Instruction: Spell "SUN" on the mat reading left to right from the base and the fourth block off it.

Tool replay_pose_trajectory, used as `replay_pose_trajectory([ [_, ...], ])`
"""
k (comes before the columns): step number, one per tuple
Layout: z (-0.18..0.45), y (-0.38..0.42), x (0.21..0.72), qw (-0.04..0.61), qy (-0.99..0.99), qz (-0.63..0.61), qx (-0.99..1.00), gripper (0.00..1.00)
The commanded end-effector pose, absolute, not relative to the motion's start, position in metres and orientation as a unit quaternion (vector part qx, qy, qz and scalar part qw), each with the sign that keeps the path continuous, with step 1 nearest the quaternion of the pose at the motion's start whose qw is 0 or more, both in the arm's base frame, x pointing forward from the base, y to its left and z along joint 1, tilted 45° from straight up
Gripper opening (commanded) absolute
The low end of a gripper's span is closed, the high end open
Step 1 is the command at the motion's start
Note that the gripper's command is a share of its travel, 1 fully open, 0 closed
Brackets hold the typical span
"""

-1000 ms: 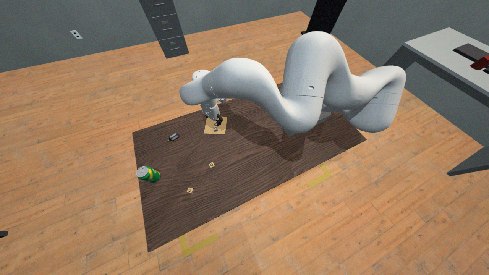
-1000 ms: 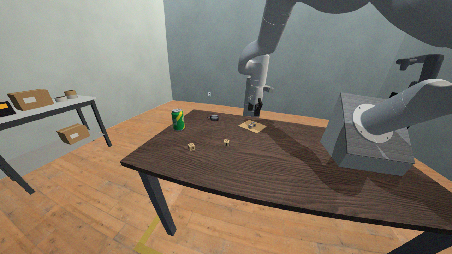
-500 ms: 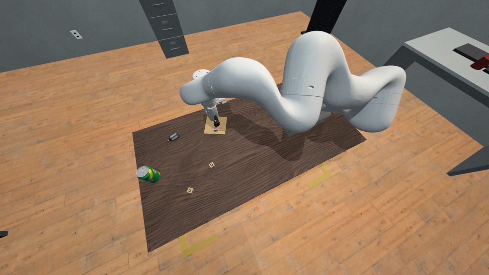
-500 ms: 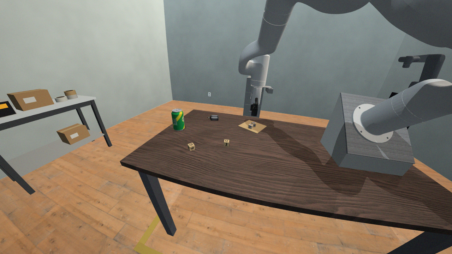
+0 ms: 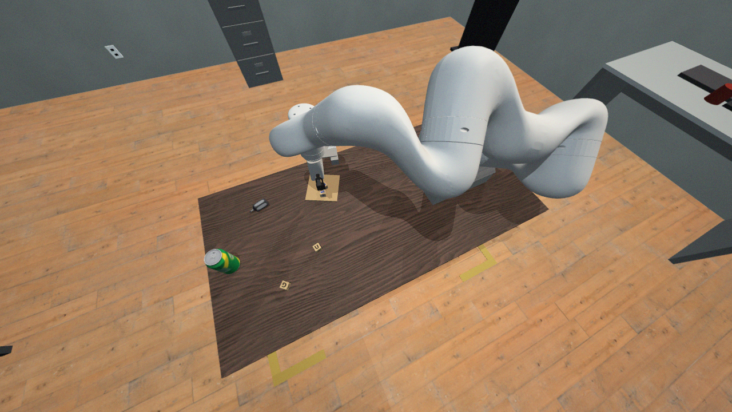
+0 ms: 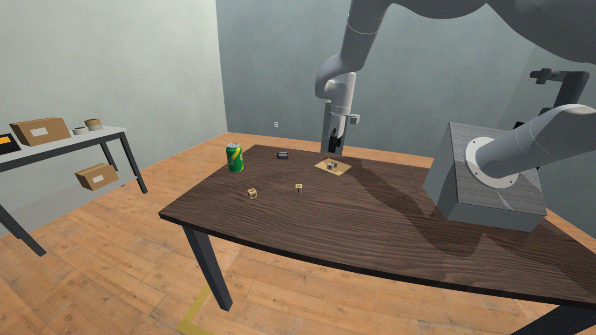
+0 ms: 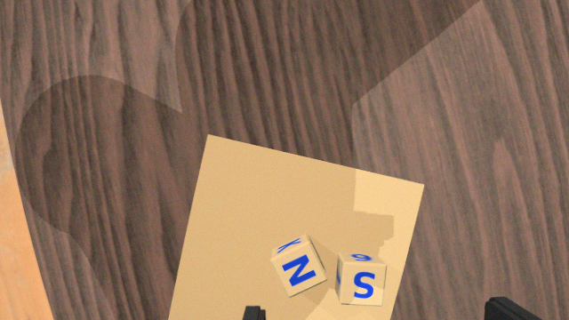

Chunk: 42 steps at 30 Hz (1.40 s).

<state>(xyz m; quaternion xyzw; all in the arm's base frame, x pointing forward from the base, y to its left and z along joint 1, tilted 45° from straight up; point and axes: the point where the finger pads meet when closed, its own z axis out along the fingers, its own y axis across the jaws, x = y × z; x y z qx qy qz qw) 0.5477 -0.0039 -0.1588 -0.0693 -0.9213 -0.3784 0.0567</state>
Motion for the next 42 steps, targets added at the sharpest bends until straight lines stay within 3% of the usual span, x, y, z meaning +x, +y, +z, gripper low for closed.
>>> replay_pose_trajectory([
  [1,-0.1588,-0.0051,0.5482,0.086,-0.915,-0.373,-0.131,1.0],
  [42,-0.1634,-0.0081,0.5451,0.245,-0.757,-0.294,-0.53,1.0],
])
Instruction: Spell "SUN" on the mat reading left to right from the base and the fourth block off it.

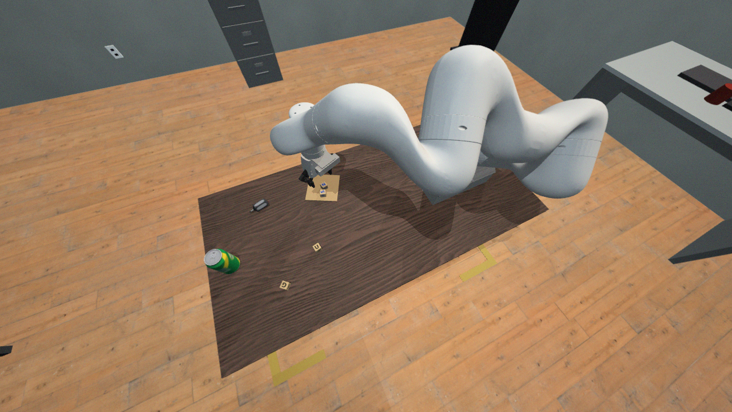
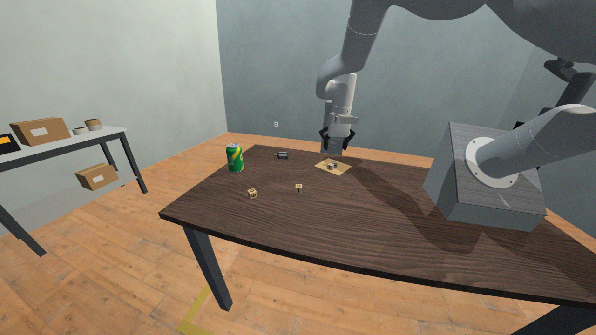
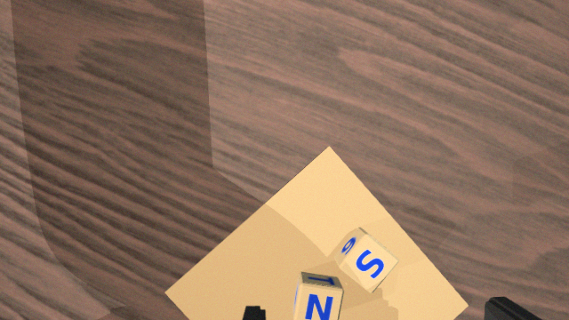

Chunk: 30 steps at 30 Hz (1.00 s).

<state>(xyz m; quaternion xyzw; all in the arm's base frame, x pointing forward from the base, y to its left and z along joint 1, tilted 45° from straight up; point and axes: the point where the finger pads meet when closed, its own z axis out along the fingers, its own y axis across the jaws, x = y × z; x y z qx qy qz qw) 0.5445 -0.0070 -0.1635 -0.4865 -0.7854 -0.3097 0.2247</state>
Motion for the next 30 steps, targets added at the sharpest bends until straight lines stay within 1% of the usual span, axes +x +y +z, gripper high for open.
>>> replay_pose_trajectory([
  [1,-0.1635,-0.0082,0.5451,0.249,-0.751,-0.291,-0.538,1.0],
  [30,-0.1668,-0.0103,0.5429,0.329,-0.537,-0.195,-0.752,1.0],
])
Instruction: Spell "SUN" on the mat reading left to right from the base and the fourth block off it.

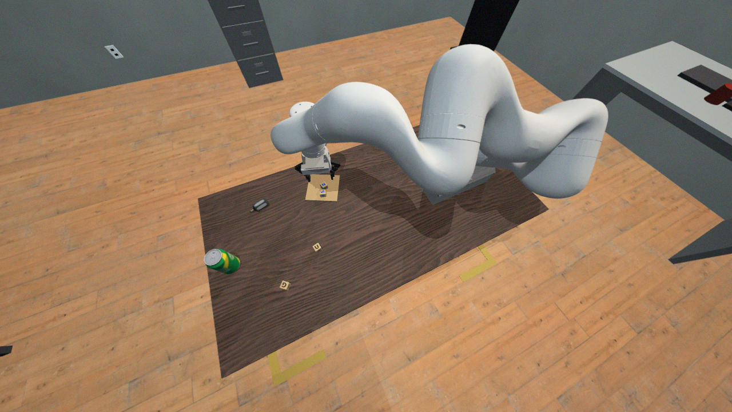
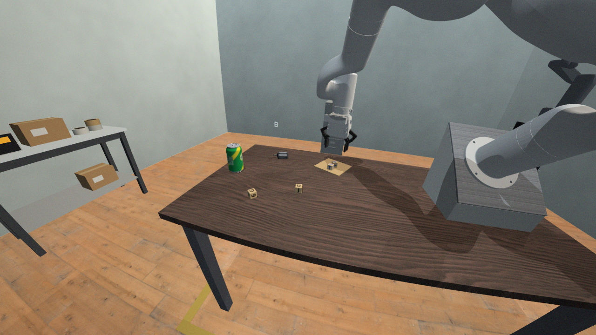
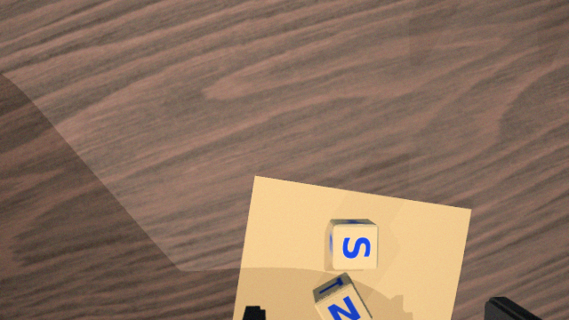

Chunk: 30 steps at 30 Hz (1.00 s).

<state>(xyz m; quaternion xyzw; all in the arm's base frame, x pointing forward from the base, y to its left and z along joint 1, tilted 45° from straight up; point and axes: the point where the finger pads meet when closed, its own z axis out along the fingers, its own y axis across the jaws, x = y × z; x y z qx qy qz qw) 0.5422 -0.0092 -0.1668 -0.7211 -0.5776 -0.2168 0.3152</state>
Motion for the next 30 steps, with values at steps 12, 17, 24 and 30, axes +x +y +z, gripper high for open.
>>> replay_pose_trajectory([
  [12,-0.1679,-0.0111,0.5421,0.35,-0.444,-0.155,-0.81,1.0],
  [17,-0.1687,-0.0116,0.5415,0.36,-0.382,-0.128,-0.841,1.0],
  [24,-0.1695,-0.0121,0.541,0.37,-0.311,-0.098,-0.87,1.0],
  [30,-0.1702,-0.0125,0.5405,0.376,-0.25,-0.072,-0.89,1.0],
])
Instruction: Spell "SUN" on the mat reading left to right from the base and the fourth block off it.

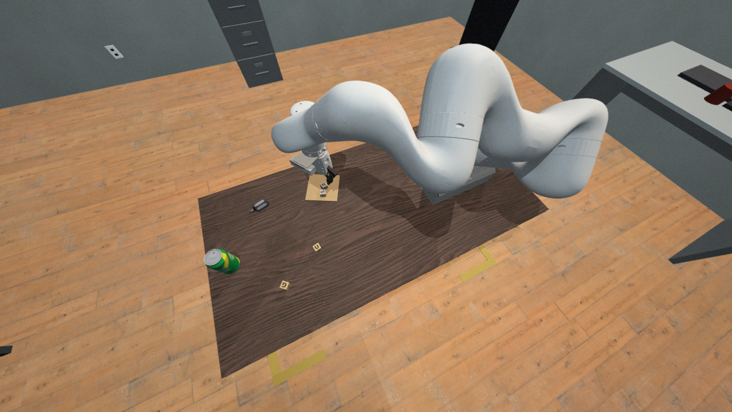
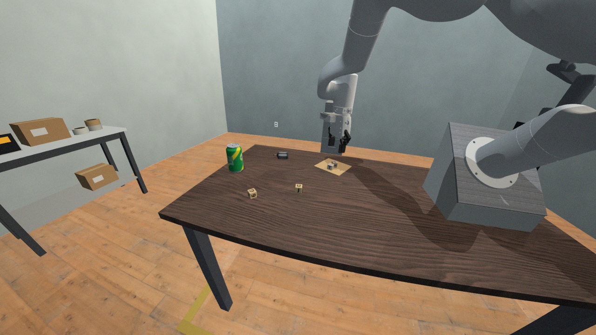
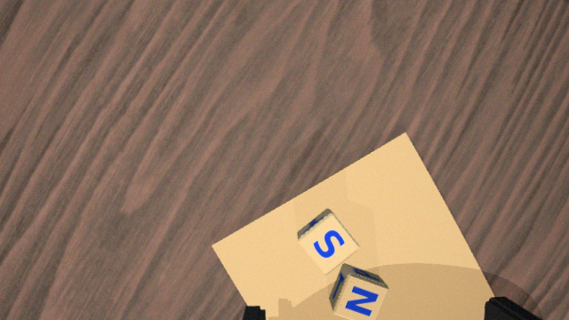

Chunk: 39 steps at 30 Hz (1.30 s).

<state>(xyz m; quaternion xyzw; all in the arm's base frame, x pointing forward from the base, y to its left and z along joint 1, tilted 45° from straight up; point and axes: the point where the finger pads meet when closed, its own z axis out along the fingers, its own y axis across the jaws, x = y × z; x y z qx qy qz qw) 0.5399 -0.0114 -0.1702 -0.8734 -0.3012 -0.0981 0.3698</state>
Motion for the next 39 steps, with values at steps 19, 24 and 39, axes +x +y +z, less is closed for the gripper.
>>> replay_pose_trajectory([
  [19,-0.1722,-0.0139,0.539,0.382,-0.056,0.009,-0.922,1.0],
  [24,-0.1728,-0.0142,0.5386,0.381,-0.003,0.031,-0.924,1.0],
  [39,-0.1744,-0.0153,0.5375,0.37,0.154,0.095,-0.911,1.0],
])
